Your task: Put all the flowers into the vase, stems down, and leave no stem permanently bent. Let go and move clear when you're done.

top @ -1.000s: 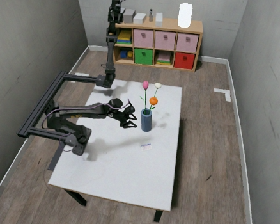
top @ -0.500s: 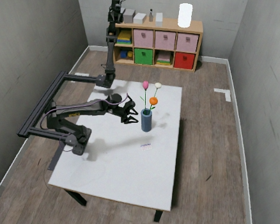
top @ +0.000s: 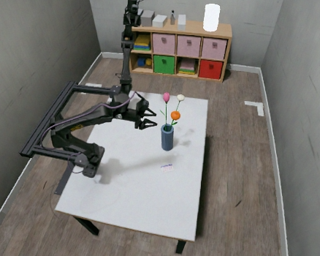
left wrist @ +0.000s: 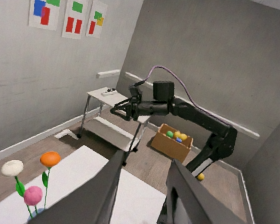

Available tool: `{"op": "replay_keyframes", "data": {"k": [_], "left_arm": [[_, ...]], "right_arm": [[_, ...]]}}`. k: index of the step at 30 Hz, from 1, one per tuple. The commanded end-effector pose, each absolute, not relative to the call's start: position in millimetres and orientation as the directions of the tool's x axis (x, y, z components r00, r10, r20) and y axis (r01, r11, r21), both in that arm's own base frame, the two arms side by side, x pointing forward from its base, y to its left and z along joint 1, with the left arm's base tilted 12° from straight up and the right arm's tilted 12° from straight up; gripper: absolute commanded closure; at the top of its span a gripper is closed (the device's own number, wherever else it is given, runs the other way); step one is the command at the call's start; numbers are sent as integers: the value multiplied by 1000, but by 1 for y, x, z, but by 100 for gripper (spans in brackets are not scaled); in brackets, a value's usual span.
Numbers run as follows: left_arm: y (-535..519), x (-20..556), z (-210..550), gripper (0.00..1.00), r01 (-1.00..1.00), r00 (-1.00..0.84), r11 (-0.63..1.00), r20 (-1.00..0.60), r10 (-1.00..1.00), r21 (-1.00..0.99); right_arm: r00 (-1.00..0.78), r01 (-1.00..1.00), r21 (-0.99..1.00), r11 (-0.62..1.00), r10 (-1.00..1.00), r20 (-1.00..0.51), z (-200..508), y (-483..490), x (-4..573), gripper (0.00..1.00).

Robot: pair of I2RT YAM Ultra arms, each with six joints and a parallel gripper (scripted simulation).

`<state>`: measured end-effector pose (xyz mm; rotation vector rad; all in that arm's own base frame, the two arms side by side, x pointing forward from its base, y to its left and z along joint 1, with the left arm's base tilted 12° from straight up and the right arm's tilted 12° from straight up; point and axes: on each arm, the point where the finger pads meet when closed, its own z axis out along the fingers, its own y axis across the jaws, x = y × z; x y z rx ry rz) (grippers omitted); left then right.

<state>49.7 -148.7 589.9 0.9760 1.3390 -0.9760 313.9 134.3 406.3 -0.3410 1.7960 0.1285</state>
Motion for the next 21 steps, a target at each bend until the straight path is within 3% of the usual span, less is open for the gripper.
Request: {"op": "replay_keyframes", "data": {"k": [1, 12, 21], "left_arm": [[-154, 50, 591, 70, 952, -8, 305, -1000, 8, -5], [-154, 50, 591, 70, 952, -8, 305, -1000, 8, -5], [-154, 50, 591, 70, 952, -8, 305, -1000, 8, -5]], "right_arm": [[-214, -339, -65, 938, -144, -966, 433, 135, 297, 40], [-109, -415, -19, 910, -70, -992, 525, 115, 231, 40], [-64, -457, -4, 889, -38, -997, 560, 102, 192, 40]]}}
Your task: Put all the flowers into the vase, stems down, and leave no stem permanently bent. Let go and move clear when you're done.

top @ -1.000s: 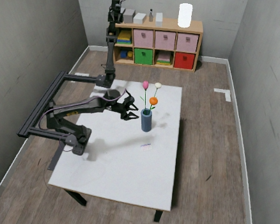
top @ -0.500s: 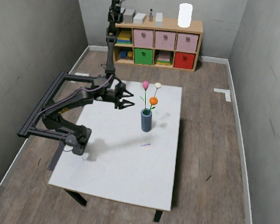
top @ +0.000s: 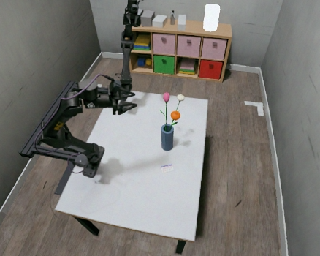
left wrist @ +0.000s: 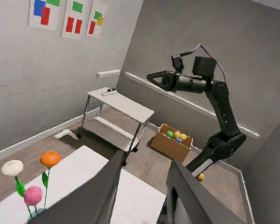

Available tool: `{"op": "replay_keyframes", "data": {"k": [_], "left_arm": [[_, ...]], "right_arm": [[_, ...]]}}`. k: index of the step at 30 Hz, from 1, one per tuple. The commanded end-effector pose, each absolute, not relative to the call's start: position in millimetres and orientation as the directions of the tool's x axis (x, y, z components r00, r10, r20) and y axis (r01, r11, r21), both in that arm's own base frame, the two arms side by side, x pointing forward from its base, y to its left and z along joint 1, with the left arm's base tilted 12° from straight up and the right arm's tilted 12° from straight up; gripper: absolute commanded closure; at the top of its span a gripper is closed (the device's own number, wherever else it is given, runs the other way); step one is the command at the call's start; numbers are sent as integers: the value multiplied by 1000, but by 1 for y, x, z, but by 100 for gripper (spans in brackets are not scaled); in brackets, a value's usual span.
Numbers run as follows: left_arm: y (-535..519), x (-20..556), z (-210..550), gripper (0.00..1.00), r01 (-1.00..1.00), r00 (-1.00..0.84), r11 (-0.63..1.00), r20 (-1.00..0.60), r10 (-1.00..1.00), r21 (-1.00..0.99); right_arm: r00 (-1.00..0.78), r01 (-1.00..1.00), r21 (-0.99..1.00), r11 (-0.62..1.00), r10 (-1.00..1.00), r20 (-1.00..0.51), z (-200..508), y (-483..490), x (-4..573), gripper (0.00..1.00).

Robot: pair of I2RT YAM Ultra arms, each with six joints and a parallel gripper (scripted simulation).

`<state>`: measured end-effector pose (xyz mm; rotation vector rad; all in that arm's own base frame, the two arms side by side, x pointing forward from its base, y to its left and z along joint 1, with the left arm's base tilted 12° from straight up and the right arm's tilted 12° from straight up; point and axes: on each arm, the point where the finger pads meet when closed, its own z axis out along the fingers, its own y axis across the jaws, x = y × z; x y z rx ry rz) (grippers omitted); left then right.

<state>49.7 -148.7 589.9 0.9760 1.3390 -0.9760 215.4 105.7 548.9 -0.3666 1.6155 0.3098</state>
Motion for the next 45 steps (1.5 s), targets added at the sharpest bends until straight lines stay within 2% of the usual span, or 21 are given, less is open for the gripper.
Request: {"op": "replay_keyframes", "data": {"k": [1, 8, 19, 45], "left_arm": [[-154, 50, 591, 70, 952, -8, 305, -1000, 8, -5], [-154, 50, 591, 70, 952, -8, 305, -1000, 8, -5], [-154, 50, 591, 70, 952, -8, 305, -1000, 8, -5], [-153, 53, 591, 70, 947, -8, 321, -1000, 8, -5]], "right_arm": [[-54, -462, -2, 887, -31, -998, 565, 99, 184, 40], [-15, -491, 4, 871, -3, -1000, 584, 86, 151, 40], [-6, -496, 6, 868, 3, -1000, 591, 80, 138, 40], [5, -496, 5, 868, 9, -1000, 594, 79, 137, 40]]}}
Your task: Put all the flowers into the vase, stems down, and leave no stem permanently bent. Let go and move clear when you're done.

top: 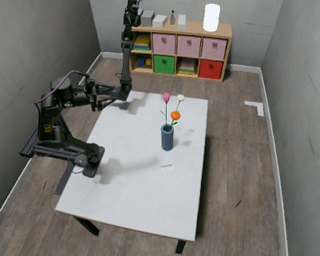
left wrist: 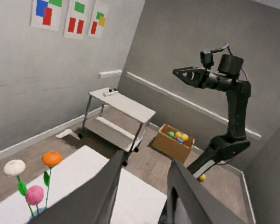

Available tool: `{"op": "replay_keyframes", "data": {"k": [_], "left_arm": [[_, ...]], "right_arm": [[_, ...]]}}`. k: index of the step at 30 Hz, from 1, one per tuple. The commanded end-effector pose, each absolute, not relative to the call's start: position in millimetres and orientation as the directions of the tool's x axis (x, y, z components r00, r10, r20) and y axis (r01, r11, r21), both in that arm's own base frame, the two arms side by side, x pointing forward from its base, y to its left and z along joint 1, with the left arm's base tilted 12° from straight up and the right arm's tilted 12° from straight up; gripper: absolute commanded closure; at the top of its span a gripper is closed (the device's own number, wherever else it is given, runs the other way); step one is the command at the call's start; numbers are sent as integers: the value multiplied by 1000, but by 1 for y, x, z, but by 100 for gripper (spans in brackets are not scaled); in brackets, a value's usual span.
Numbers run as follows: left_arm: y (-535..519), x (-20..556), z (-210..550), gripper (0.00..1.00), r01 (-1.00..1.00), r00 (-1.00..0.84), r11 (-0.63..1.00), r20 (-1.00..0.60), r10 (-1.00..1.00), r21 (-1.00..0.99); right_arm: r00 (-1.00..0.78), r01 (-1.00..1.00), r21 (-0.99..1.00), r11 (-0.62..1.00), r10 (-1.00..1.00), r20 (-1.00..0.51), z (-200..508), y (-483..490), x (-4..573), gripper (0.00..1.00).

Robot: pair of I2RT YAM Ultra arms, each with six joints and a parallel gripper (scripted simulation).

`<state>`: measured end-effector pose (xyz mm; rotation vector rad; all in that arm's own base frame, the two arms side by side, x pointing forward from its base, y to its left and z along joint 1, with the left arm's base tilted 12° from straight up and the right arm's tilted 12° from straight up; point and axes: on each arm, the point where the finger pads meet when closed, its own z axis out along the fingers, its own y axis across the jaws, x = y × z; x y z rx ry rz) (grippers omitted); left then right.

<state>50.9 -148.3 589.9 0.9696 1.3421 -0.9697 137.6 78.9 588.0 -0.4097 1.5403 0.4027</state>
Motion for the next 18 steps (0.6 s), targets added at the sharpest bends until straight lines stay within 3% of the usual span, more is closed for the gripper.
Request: {"op": "replay_keyframes", "data": {"k": [1, 18], "left_arm": [[-152, 54, 591, 70, 945, -8, 327, -1000, 8, -5], [-144, 73, 591, 70, 896, -9, 445, -1000, 7, -5]], "right_arm": [[5, -495, 5, 869, 9, -1000, 594, 79, 137, 40], [6, -474, 5, 880, 9, -1000, 594, 76, 139, 40]]}}
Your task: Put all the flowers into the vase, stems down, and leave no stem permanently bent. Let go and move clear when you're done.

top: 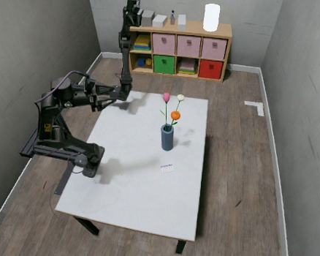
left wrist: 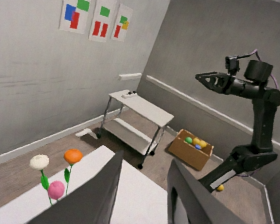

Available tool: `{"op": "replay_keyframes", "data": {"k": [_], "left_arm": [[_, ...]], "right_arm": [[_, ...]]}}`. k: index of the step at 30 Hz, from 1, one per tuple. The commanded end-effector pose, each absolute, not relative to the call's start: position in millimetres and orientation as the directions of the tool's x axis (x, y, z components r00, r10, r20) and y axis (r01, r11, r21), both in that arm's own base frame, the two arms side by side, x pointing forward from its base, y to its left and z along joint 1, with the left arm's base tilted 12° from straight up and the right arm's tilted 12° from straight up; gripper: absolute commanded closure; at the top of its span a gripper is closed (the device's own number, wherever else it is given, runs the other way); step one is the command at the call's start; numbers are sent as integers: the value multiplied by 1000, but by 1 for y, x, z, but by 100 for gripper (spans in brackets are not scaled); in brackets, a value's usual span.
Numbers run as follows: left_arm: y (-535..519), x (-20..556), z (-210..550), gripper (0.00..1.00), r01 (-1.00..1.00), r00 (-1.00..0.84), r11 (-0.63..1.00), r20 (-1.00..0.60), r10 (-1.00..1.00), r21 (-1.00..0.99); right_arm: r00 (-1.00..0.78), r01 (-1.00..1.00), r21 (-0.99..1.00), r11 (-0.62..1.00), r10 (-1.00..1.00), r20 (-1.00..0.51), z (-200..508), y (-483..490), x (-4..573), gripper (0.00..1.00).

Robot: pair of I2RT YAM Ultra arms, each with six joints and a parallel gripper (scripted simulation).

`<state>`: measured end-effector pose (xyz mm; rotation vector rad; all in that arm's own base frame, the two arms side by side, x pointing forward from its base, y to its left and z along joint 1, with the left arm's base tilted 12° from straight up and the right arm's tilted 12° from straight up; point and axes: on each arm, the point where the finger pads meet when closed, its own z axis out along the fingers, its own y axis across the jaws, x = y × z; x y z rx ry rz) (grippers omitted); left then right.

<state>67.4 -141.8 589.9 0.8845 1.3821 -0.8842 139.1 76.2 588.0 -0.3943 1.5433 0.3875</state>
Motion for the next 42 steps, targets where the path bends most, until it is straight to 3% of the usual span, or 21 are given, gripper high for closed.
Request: {"op": "replay_keyframes", "data": {"k": [1, 19, 42], "left_arm": [[-143, 75, 591, 70, 890, -9, 457, -1000, 7, -5], [-114, 114, 591, 70, 712, -11, 702, -1000, 4, -5], [-30, 159, 591, 70, 189, -11, 982, -1000, -3, -5]], "right_arm": [[6, -474, 5, 880, 9, -1000, 594, 76, 139, 40], [6, -423, 5, 906, 8, -1000, 594, 68, 143, 40], [7, -318, 5, 948, 8, -1000, 594, 51, 149, 40]]}}
